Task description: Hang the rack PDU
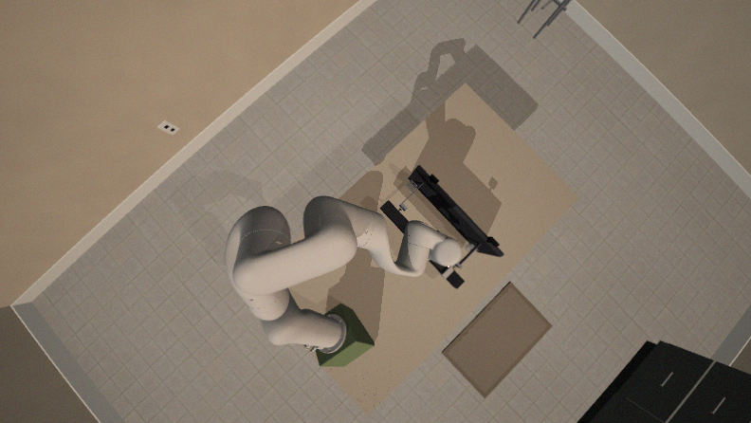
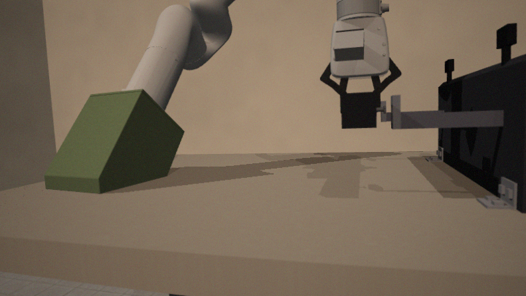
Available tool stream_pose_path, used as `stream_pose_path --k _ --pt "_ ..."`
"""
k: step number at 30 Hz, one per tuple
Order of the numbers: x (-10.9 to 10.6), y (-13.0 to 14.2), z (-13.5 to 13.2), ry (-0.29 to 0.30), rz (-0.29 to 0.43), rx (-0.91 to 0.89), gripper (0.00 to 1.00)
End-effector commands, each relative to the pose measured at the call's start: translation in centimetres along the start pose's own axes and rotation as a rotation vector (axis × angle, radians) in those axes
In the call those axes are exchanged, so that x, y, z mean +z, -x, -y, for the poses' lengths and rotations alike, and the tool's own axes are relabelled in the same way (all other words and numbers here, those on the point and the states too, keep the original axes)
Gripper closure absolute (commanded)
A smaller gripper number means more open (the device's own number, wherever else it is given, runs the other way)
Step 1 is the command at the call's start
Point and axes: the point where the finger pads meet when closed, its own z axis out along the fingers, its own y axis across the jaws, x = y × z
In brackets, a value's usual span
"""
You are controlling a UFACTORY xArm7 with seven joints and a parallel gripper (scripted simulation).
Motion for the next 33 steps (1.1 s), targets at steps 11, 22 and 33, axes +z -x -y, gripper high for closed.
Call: stream_pose_path --k 11,22,33 --pt "-0.2 -0.1 0.4 -0.005 -0.002 0.0 1.0" --pt "-0.2 -0.1 1.3 -0.005 -0.002 0.0 1.0" --pt "-0.2 -0.1 2.0 -0.005 -0.002 0.0 1.0"
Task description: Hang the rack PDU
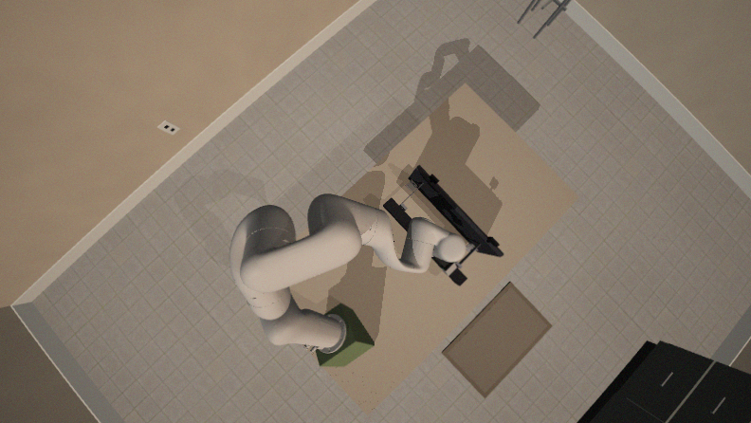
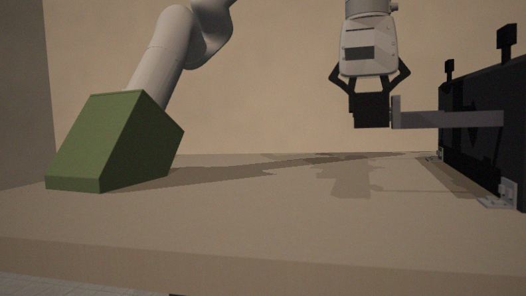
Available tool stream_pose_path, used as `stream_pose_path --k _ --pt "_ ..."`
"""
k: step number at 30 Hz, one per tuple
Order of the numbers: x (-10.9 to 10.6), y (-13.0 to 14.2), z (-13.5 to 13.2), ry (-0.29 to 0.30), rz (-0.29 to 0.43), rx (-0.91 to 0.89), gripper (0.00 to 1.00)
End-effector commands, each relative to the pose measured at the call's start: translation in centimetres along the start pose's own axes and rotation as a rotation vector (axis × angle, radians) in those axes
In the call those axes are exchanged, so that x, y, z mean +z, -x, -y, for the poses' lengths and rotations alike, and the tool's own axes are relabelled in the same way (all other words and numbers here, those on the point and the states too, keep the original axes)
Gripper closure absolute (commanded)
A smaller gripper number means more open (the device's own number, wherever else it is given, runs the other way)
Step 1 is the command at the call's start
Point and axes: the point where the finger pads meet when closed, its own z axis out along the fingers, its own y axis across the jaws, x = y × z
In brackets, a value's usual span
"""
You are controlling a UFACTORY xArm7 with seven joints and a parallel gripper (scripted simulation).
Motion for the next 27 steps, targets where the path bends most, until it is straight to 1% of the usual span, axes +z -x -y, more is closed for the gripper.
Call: stream_pose_path --k 1,27 --pt "-0.23 -0.1 0.54 -0.005 -0.002 0.0 1.0" --pt "-0.23 -0.1 0.76 -0.005 -0.002 0.0 1.0"
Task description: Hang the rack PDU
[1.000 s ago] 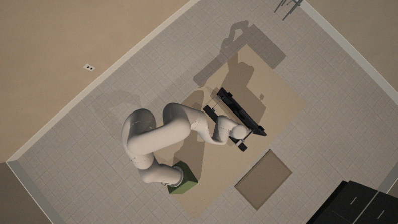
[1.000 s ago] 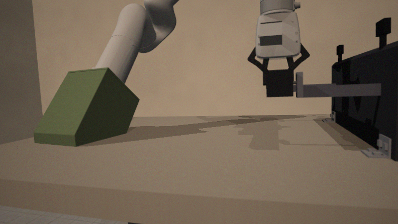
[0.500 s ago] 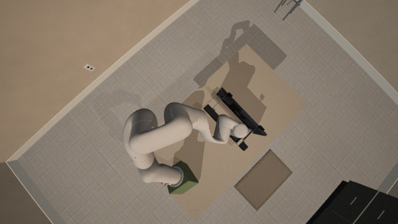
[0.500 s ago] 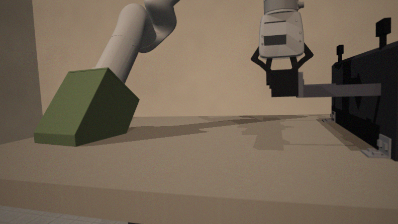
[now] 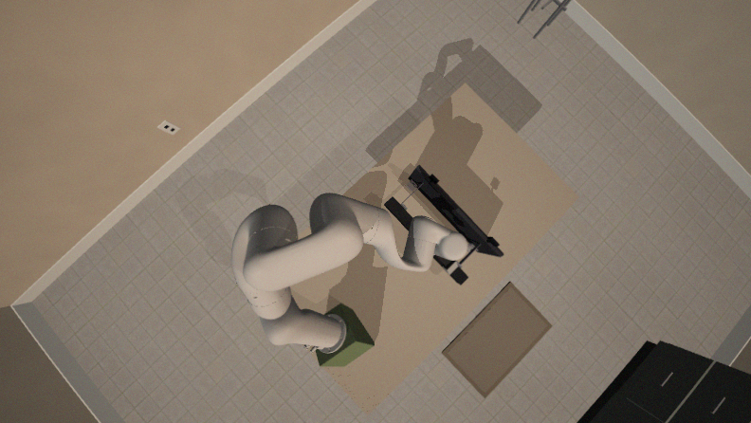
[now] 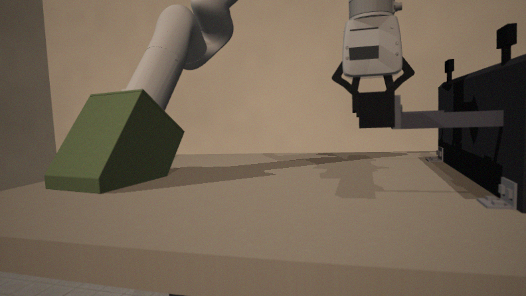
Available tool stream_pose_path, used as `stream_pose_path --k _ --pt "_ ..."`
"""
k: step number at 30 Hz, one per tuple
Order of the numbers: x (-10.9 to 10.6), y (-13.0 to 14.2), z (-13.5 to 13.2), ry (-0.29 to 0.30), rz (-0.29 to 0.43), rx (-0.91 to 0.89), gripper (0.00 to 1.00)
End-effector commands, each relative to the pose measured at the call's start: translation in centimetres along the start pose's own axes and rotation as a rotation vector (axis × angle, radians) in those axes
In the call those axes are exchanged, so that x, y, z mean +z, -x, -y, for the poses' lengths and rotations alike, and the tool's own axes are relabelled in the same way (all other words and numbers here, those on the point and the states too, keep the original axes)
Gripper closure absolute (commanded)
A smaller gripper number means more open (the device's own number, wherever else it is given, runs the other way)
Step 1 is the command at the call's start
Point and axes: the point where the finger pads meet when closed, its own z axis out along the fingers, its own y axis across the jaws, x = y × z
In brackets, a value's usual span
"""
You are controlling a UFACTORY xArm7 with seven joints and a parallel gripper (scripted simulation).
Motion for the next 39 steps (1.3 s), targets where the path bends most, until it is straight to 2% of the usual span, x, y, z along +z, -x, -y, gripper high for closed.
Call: stream_pose_path --k 1,39 --pt "-0.2 -0.1 0.1 -0.005 -0.002 0.0 1.0" --pt "1.1 -0.1 0.1 -0.005 -0.002 0.0 1.0"
